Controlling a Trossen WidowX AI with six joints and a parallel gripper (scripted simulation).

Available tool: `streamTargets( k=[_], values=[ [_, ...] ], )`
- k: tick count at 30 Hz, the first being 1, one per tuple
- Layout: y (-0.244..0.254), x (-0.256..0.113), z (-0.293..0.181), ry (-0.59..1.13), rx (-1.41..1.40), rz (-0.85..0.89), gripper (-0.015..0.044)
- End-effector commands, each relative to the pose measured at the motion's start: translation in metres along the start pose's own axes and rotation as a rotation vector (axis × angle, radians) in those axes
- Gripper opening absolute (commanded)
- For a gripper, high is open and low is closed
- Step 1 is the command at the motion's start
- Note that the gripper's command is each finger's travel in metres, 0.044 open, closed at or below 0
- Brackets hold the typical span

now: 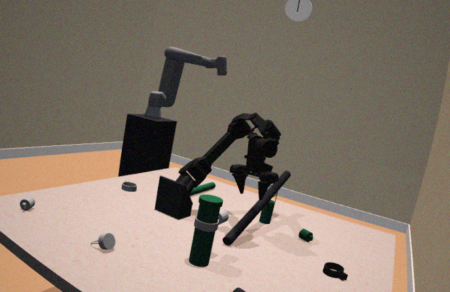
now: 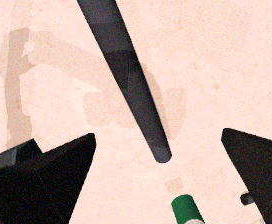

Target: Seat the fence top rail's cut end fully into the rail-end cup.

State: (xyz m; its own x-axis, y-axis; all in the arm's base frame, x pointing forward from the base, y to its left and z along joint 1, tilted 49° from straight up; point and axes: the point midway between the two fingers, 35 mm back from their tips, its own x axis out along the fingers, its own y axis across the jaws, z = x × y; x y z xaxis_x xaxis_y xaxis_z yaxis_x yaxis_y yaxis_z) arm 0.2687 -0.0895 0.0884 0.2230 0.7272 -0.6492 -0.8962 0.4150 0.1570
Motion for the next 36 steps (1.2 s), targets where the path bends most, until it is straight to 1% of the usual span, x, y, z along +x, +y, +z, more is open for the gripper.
streamTargets(
  k=[1,9,12,15,19,22,36],
  values=[
    [0.005,0.015,0.01,0.027,-0.349,0.109,0.044],
    [0.005,0.015,0.01,0.027,-0.349,0.109,0.044],
    [0.006,0.026,0.01,0.027,-0.349,0.108,0.044],
    [0.009,0.048,0.009,0.026,-0.35,0.108,0.044],
    [0.009,0.053,0.009,0.025,-0.35,0.108,0.044],
    [0.011,0.064,0.009,0.025,-0.35,0.108,0.044],
    [0.011,0.082,0.008,0.027,-0.35,0.107,0.044]
  ],
)
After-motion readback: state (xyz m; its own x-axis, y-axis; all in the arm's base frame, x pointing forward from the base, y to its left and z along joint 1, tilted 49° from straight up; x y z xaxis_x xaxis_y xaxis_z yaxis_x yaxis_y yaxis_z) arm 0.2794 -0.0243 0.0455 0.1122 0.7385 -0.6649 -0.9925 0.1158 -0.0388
